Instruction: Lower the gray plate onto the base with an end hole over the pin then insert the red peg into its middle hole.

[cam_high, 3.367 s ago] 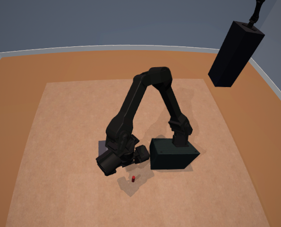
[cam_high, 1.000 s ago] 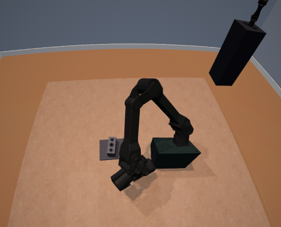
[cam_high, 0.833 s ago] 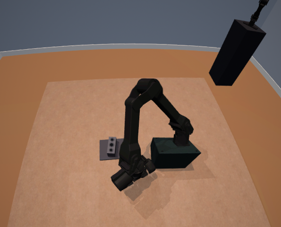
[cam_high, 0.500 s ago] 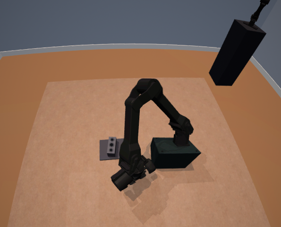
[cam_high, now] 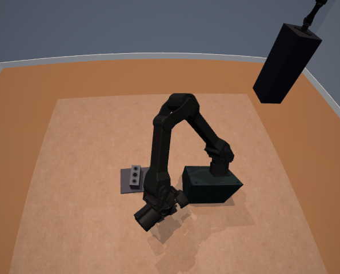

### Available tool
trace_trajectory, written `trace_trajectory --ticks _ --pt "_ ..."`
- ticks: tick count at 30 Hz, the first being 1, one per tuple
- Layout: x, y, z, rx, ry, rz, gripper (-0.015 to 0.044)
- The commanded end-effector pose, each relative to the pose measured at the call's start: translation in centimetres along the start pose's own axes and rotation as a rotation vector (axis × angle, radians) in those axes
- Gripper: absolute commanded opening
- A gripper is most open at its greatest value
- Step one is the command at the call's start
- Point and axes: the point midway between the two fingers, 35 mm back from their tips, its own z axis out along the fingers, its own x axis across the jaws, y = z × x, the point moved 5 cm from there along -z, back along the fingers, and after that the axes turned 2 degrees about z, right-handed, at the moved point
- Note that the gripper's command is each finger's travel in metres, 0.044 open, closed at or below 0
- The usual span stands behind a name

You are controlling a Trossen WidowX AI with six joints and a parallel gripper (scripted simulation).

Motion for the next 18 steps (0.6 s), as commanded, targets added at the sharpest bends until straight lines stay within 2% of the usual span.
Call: trace_trajectory --ticks 1,18 --pt "0.4 0.0 -1.6 0.008 0.011 0.009 0.0" --pt "0.6 0.0 -7.0 0.01 0.011 0.009 0.0"
